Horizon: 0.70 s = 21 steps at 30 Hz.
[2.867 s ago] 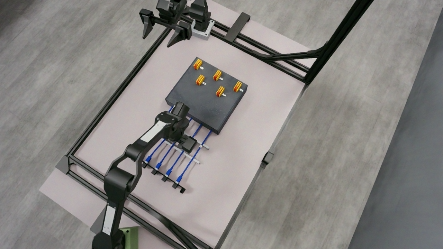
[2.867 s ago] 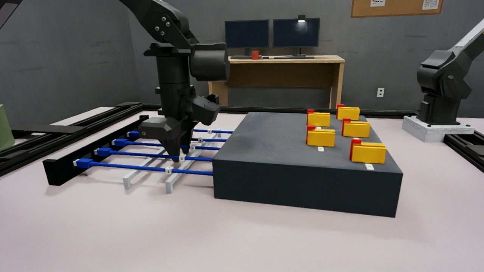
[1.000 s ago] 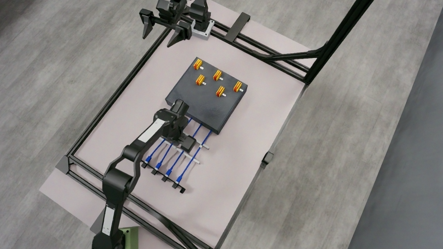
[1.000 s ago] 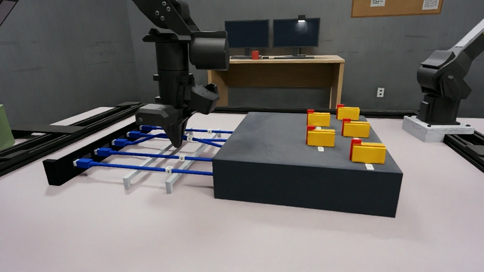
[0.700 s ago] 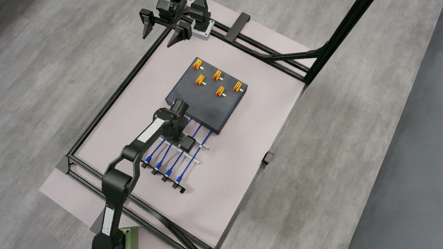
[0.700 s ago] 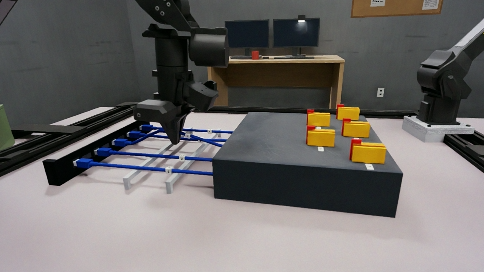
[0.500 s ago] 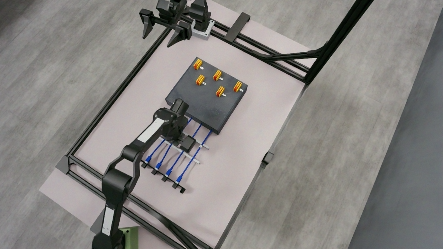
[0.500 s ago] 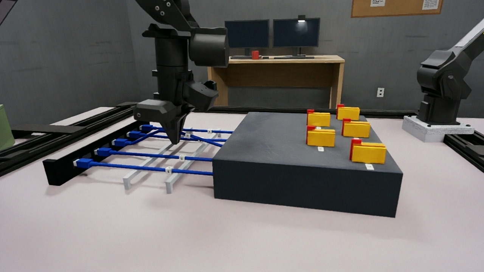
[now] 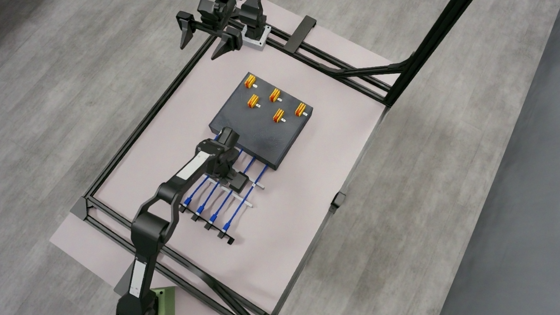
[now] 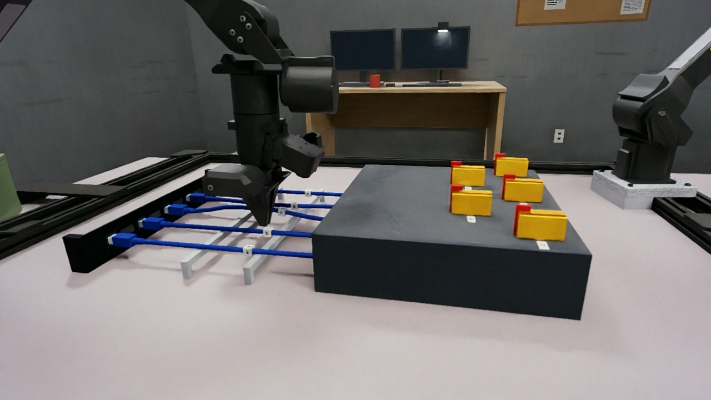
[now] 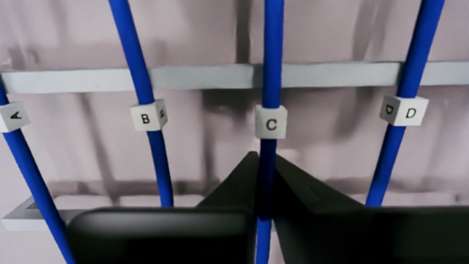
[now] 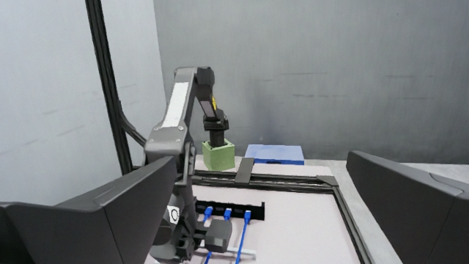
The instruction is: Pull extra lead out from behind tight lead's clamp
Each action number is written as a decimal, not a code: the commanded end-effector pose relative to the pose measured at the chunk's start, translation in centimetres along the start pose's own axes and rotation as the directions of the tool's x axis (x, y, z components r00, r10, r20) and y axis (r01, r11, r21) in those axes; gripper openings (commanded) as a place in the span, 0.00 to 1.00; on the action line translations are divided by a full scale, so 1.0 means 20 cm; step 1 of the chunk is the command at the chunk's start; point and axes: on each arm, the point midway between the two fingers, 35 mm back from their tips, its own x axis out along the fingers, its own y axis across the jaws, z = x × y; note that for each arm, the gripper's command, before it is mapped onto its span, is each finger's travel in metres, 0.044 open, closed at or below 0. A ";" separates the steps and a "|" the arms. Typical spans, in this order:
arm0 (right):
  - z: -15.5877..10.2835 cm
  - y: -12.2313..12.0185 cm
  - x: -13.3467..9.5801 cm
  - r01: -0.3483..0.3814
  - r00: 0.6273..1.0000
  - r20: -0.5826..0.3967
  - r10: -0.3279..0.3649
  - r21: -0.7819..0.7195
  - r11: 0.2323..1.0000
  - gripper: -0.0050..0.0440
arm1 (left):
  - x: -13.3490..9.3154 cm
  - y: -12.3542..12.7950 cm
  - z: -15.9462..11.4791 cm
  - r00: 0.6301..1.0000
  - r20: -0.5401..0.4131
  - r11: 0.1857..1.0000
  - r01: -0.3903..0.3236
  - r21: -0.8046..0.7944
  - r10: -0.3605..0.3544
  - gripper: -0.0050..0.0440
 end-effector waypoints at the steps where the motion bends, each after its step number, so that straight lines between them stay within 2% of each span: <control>1: 0.04 0.00 -0.01 0.000 1.000 0.017 0.000 0.000 1.000 1.00 | 0.00 0.00 0.00 1.000 -0.003 1.000 0.000 0.000 0.000 0.00; 3: 0.04 0.00 -0.01 0.000 1.000 0.017 0.000 0.000 1.000 1.00 | 0.00 0.00 0.00 1.000 -0.003 1.000 0.000 0.000 0.000 0.00; 4: 0.04 0.00 -0.01 0.000 1.000 0.017 0.000 0.000 1.000 1.00 | 0.00 0.00 0.00 1.000 0.029 1.000 -0.004 0.000 0.004 0.00; 20: 0.04 0.00 -0.01 0.000 1.000 0.017 0.000 0.000 1.000 1.00 | 0.00 0.00 0.00 1.000 0.029 1.000 -0.004 0.000 0.004 0.00; 21: 0.04 0.00 -0.01 0.000 1.000 0.017 0.000 0.000 1.000 1.00 | -0.22 0.00 0.02 0.999 0.049 1.000 -0.006 0.000 0.006 0.53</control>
